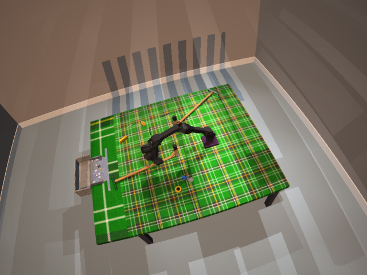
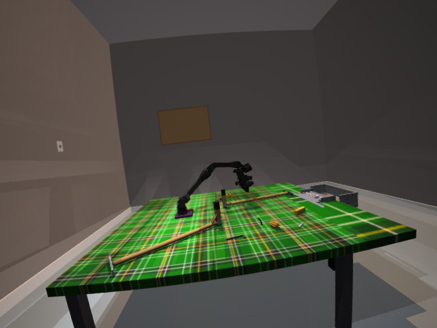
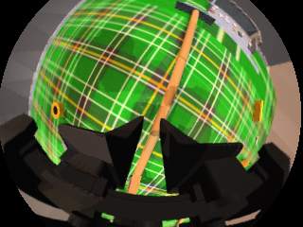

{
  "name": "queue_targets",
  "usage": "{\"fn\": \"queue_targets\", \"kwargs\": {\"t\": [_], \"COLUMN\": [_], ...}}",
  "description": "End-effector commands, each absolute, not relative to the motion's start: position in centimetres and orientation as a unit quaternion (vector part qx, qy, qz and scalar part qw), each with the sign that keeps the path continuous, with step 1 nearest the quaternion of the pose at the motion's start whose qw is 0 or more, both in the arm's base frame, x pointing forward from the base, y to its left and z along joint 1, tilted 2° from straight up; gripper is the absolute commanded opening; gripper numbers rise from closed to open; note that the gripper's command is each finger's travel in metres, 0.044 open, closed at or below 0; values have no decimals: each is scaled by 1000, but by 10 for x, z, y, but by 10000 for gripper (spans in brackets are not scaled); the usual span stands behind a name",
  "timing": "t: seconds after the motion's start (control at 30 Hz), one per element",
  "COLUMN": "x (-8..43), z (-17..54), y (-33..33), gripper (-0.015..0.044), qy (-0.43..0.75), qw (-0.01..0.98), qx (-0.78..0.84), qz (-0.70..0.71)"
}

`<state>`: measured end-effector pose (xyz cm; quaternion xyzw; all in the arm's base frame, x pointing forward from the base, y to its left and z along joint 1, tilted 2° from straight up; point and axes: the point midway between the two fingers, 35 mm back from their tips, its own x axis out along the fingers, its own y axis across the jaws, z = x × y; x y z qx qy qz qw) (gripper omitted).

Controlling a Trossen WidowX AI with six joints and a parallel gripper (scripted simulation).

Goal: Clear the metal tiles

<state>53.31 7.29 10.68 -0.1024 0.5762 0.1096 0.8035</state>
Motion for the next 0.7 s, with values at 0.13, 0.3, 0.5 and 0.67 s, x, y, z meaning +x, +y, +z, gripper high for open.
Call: {"fn": "queue_targets", "kwargs": {"t": [0.13, 0.3, 0.5, 0.67], "x": [525, 519, 511, 503], "z": [139, 158, 180, 198], "y": [81, 85, 89, 92], "gripper": [315, 440, 440, 440], "qy": [550, 533, 511, 493], "qw": [822, 833, 846, 857], "qx": [-115, -122, -129, -133], "qz": [94, 84, 74, 65]}}
